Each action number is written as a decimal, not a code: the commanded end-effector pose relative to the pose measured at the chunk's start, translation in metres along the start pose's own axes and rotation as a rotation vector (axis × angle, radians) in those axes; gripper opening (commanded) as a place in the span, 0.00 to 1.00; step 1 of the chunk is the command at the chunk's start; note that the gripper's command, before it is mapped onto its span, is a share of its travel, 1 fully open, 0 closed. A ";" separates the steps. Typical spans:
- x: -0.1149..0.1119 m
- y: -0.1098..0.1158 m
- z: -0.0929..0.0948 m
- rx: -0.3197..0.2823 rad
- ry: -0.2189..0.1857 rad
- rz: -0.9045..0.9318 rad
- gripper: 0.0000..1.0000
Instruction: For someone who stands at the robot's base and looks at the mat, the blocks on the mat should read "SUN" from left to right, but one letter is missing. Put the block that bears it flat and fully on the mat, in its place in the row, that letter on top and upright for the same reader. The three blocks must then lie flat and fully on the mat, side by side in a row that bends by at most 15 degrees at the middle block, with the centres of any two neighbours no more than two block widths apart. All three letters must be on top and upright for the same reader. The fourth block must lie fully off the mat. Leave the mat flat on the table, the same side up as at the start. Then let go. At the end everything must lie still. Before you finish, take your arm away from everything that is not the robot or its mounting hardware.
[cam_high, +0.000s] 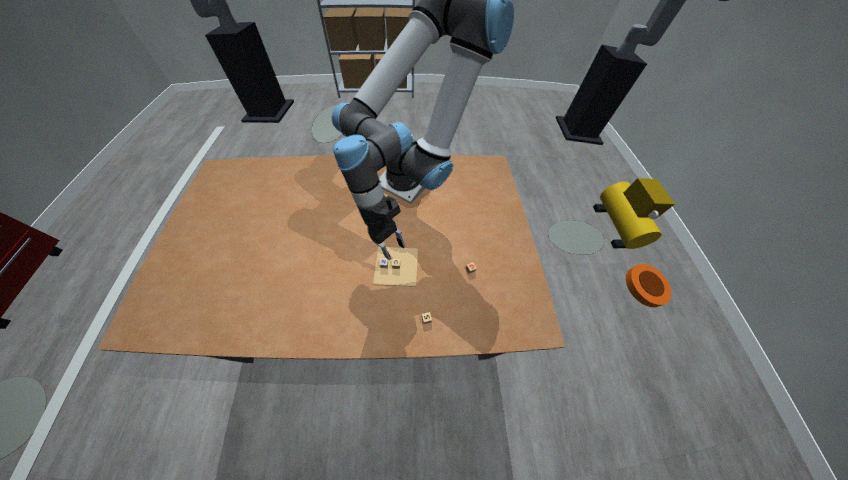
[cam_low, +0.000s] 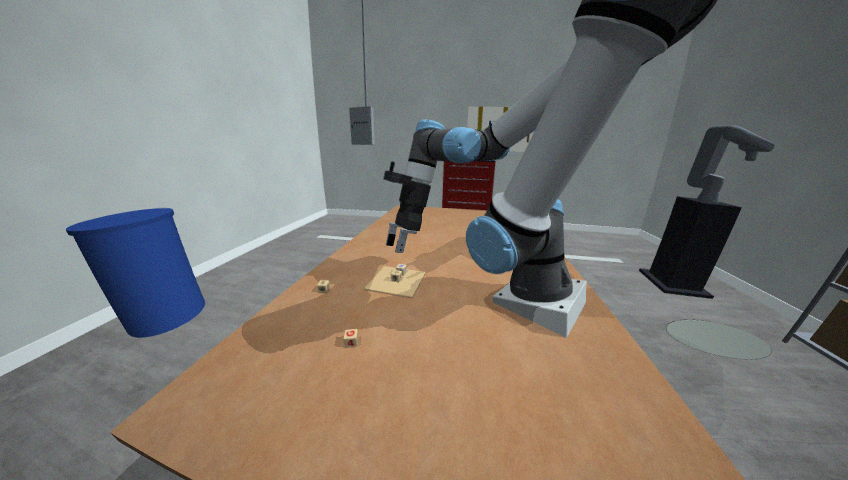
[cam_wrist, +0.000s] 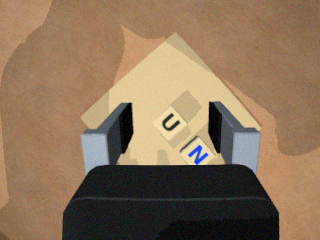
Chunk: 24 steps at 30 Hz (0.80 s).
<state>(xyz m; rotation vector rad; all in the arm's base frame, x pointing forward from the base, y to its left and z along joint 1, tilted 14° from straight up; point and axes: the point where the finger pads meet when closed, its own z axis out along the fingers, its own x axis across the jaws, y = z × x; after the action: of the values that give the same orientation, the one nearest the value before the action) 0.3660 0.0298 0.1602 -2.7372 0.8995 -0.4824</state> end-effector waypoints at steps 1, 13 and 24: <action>-0.001 0.001 0.001 0.000 -0.001 0.002 1.00; 0.027 0.029 -0.009 0.002 0.004 0.003 1.00; 0.026 0.029 -0.010 0.002 0.005 0.002 1.00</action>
<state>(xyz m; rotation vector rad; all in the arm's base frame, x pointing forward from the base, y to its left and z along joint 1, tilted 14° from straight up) 0.3662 -0.0078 0.1641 -2.7335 0.9053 -0.4832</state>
